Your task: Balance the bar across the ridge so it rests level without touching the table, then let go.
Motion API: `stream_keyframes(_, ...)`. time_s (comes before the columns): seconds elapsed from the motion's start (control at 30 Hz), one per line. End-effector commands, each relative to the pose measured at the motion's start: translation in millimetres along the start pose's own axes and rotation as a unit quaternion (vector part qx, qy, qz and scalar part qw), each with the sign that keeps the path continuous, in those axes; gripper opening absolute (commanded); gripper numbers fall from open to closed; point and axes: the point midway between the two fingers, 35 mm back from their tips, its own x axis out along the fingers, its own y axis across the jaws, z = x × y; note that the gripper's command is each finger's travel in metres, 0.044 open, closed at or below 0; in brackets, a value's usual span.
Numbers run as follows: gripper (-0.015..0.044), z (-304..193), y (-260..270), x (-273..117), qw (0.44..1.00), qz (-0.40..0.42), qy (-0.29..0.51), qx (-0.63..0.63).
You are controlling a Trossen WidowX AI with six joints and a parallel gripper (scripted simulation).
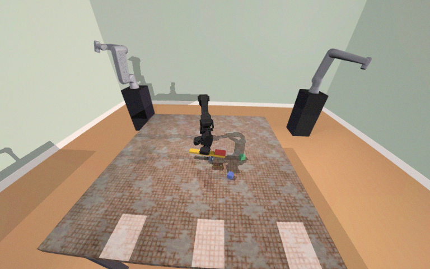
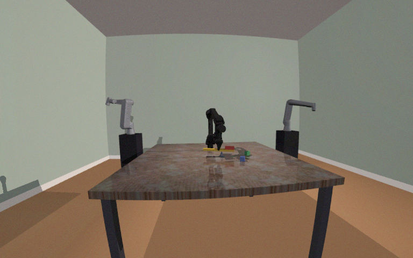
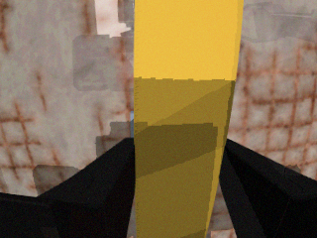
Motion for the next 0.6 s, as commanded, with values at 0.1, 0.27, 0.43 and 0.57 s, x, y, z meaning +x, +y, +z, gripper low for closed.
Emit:
stream_keyframes(0.1,0.0000,0.0,0.5,0.6,1.000,0.001,0.000,0.003)
stream_keyframes(0.27,0.0000,-0.1,0.5,1.0,1.000,0.001,0.000,0.003)
stream_keyframes(0.43,0.0000,0.0,0.4,1.4,1.000,0.001,0.000,0.003)
stream_keyframes(0.57,0.0000,0.0,0.3,1.7,1.000,0.001,0.000,0.003)
